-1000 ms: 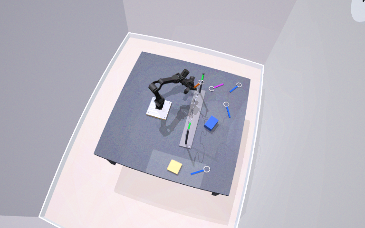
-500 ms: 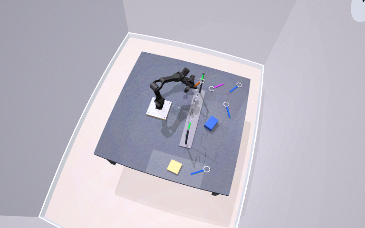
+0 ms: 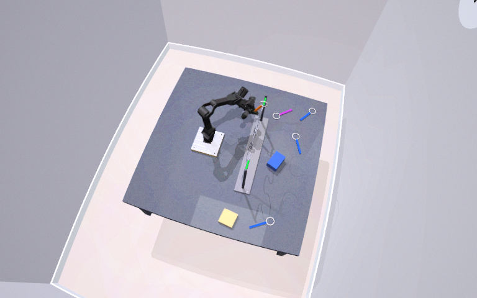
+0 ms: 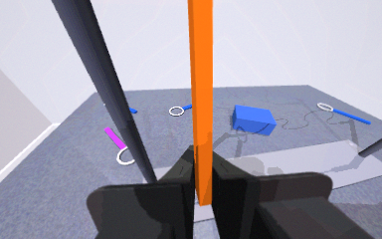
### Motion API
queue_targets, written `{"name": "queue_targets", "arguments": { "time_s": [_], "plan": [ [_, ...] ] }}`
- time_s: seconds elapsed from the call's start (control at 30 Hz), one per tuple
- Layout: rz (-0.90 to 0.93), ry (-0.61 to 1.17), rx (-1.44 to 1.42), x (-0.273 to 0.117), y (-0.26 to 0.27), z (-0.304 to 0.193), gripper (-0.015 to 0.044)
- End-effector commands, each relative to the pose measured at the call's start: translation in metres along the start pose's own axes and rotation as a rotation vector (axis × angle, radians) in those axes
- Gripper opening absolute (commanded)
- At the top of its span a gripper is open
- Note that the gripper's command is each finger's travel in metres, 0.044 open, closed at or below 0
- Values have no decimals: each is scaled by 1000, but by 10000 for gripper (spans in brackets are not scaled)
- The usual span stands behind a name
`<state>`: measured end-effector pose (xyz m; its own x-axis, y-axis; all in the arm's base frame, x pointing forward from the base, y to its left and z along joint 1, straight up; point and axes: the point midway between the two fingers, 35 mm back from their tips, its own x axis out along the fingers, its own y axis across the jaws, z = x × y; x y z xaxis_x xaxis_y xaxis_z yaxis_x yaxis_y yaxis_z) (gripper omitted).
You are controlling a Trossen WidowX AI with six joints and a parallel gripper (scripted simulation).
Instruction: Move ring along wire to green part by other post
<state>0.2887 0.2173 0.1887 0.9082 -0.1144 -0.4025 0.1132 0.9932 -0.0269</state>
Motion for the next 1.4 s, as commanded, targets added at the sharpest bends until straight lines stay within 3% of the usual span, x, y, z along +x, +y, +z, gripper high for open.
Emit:
{"name": "queue_targets", "arguments": {
  "time_s": [0.0,1.3,1.37],
  "plan": [
    [-4,-1,1,0,5,0,-150],
    [-4,-1,1,8,7,-17,-150],
    [-2,1,-3,8,7,-17,-97]
  ]
}}
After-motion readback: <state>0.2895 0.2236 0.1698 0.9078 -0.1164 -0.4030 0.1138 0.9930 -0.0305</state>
